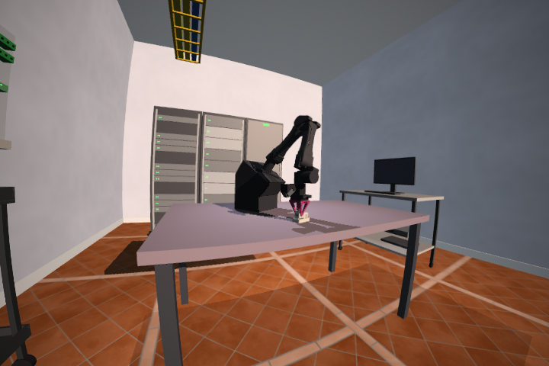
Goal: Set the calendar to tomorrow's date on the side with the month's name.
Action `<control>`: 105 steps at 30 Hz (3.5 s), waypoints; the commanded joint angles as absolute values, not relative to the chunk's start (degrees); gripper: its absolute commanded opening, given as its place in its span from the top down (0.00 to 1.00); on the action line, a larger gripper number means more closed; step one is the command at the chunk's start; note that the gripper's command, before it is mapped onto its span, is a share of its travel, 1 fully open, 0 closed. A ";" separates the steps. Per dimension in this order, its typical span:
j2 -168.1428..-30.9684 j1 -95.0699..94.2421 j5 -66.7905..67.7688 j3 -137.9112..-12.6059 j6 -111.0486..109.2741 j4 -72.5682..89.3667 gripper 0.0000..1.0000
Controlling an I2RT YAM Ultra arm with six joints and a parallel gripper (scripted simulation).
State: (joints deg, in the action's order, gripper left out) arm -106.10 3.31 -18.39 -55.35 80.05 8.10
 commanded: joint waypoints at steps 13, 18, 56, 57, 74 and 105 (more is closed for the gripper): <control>-107.30 3.32 -17.58 -56.17 80.01 8.63 0.73; -107.30 3.32 -17.58 -56.17 80.01 8.63 0.73; -107.12 3.41 -17.60 -54.42 79.90 7.97 0.73; -107.11 3.42 -17.60 -54.21 79.89 7.89 0.73; -107.13 3.43 -17.60 -55.45 79.88 8.12 0.73; -108.46 2.76 -17.43 -56.45 80.57 6.30 0.73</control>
State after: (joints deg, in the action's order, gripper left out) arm -107.26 3.05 -18.26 -55.27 80.18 7.05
